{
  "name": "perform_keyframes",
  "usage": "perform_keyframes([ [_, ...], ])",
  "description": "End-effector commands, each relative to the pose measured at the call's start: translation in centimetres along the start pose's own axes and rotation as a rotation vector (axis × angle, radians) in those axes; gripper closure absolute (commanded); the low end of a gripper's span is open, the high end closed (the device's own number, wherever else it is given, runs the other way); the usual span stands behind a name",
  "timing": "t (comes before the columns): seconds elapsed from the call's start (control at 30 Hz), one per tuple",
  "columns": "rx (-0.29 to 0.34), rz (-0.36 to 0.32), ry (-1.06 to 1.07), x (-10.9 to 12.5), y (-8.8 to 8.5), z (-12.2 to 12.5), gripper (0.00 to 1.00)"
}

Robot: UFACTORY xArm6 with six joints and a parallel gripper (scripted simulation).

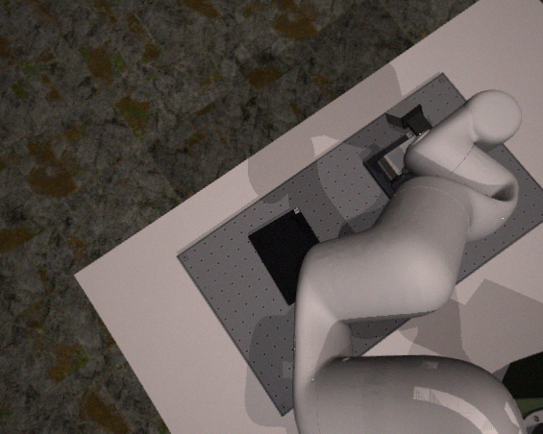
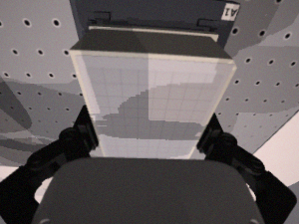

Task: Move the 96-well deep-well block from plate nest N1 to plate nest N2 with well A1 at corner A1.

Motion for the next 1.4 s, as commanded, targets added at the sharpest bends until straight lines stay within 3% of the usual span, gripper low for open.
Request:
perform_keyframes([
  [0.0,0.002,0.003,-0.001,-0.09,-0.14,0.05,1.0],
  [1.37,0.002,0.003,-0.001,-0.08,0.41,0.04,1.0],
])
Point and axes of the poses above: the point where the finger pads meet when closed, its own y axis out along the fingers, its own z axis across the jaws, x = y × z, the point moved 10 cm from there along -y, back along the fingers, and after that the axes turned 12 degrees about -y, right-handed, at the moved point
